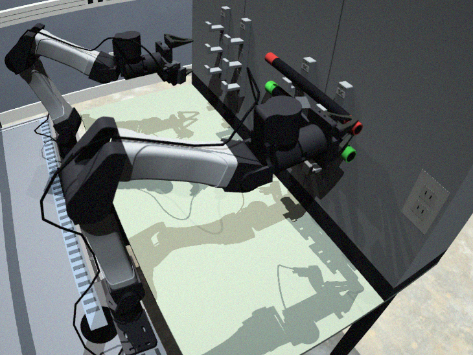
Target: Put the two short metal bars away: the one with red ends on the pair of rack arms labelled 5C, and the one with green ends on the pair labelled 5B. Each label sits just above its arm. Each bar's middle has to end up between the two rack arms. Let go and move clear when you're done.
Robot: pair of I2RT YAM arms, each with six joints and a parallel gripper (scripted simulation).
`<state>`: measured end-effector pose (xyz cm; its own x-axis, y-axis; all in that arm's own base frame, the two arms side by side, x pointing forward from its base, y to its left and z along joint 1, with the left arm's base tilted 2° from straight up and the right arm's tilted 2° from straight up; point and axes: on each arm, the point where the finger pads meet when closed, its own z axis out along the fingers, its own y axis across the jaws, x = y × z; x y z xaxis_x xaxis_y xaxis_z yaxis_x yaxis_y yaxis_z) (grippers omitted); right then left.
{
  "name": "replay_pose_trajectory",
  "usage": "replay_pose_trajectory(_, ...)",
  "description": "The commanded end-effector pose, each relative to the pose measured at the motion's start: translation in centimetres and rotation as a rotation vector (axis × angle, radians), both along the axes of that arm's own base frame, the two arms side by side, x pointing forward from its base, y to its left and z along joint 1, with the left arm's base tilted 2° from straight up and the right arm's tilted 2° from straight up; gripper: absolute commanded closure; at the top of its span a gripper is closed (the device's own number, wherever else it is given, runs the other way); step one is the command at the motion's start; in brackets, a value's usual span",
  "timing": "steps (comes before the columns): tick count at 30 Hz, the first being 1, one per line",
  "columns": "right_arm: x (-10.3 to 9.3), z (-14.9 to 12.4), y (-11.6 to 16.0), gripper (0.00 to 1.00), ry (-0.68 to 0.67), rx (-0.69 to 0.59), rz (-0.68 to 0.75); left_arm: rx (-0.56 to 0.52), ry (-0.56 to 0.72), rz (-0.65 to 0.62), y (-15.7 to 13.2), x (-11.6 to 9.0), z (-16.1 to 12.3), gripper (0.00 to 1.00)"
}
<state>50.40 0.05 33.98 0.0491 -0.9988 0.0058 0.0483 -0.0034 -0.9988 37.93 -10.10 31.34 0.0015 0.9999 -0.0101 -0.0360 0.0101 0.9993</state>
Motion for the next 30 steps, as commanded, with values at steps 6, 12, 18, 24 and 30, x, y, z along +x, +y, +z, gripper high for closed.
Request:
replay_pose_trajectory(6,0.54,-3.40,-0.22,1.00,0.078,0.019,-0.006,-0.008,0.000,-0.008,0.17,-0.48,-0.19,0.00)
replay_pose_trajectory(12,0.54,-3.42,-0.22,1.00,0.078,0.019,-0.006,-0.008,0.000,-0.008,0.17,-0.48,-0.19,0.00)
replay_pose_trajectory(18,0.54,-3.42,-0.22,0.93,0.078,0.019,-0.006,-0.008,0.000,-0.008,0.17,-0.48,-0.19,0.00)
replay_pose_trajectory(24,0.54,-3.42,-0.22,0.80,0.078,0.019,-0.006,-0.008,0.000,-0.008,0.17,-0.48,-0.19,0.00)
replay_pose_trajectory(30,0.54,-3.42,-0.22,0.67,0.078,0.019,-0.006,-0.008,0.000,-0.008,0.17,-0.48,-0.19,0.00)
